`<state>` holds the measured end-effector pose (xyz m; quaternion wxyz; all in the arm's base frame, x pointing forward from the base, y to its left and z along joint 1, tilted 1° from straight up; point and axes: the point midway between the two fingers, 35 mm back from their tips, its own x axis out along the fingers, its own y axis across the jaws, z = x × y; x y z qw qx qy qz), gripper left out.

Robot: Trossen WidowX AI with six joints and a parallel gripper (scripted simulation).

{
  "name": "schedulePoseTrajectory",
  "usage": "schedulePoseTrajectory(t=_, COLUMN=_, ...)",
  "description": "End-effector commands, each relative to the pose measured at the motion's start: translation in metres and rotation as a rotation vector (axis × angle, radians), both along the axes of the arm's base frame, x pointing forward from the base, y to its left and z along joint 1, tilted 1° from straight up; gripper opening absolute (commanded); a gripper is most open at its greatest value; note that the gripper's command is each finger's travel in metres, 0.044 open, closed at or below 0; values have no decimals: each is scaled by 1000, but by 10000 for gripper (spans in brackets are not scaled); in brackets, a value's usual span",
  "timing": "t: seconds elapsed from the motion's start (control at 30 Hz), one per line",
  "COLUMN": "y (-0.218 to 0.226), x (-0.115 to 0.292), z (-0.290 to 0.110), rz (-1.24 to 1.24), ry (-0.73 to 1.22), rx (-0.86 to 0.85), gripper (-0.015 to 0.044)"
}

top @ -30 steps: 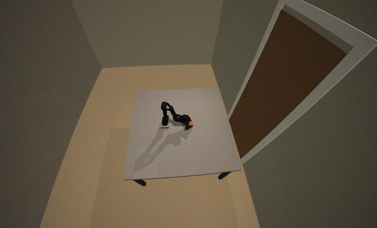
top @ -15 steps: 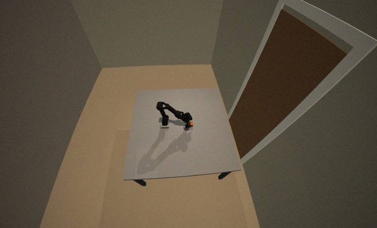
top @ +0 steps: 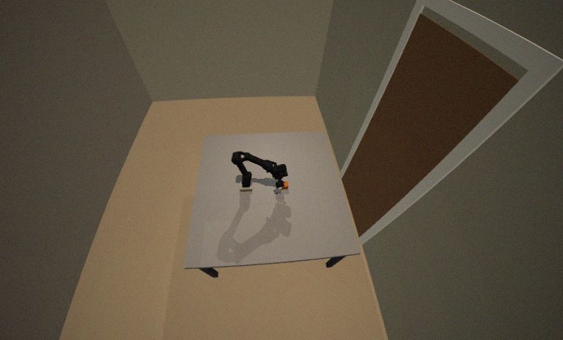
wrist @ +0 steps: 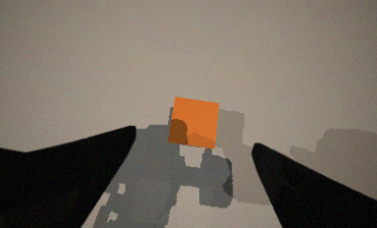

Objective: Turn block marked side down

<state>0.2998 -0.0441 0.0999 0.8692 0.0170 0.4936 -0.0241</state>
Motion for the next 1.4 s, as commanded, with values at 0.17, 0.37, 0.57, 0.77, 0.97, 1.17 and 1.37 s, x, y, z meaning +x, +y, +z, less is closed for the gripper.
schedulePoseTrajectory(t=0.17, y=-2, x=24, z=19, rz=1, ry=294, rx=15, gripper=440)
schedulePoseTrajectory(t=0.37, y=-2, x=33, z=28, rz=4, ry=483, rx=21, gripper=440)
schedulePoseTrajectory(t=0.57, y=-2, x=33, z=28, rz=4, ry=489, rx=21, gripper=440)
schedulePoseTrajectory(t=0.77, y=-2, x=34, z=-7, rz=4, ry=489, rx=21, gripper=440)
schedulePoseTrajectory(t=0.97, y=-2, x=35, z=-12, rz=4, ry=489, rx=21, gripper=440)
schedulePoseTrajectory(t=1.17, y=-2, x=35, z=-22, rz=4, ry=489, rx=21, gripper=440)
schedulePoseTrajectory(t=1.37, y=-2, x=36, z=-30, rz=4, ry=489, rx=21, gripper=440)
